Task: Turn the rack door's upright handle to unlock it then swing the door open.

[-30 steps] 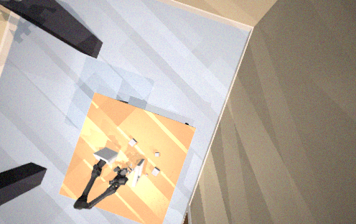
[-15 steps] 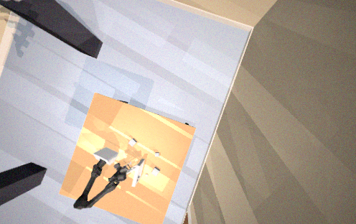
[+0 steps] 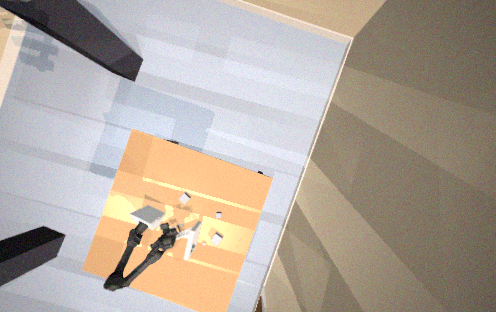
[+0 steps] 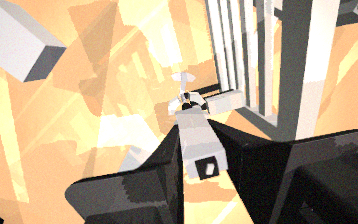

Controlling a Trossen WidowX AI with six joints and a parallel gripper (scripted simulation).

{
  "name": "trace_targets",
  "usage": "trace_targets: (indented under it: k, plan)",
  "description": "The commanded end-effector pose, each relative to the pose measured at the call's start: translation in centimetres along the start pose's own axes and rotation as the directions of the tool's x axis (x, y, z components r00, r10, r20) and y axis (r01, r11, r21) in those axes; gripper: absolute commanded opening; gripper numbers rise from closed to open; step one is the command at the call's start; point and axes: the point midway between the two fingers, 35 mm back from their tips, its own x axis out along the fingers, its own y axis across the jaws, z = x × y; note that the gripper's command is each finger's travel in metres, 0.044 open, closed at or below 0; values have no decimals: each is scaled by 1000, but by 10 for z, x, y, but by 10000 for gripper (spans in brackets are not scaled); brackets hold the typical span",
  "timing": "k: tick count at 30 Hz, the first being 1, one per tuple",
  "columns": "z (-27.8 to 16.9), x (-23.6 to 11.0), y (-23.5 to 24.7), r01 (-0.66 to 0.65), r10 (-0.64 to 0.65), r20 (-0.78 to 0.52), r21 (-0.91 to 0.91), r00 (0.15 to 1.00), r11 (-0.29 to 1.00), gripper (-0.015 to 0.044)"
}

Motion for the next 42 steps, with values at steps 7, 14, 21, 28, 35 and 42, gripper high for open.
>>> trace_targets:
  k: [7, 14, 21, 28, 35, 42]
  plan:
    - [7, 0, 18, 7, -7, 5, 166, 1000, 986, 13]
    - [12, 0, 33, 5, -7, 5, 264, 1000, 964, 13]
    - [19, 0, 46, 4, -6, 6, 358, 1000, 934, 13]
    - [29, 0, 60, 2, -6, 6, 457, 1000, 890, 13]
    - [40, 0, 73, 0, -5, 7, 551, 1000, 834, 13]
    - [46, 0, 80, -1, -5, 8, 600, 1000, 800, 13]
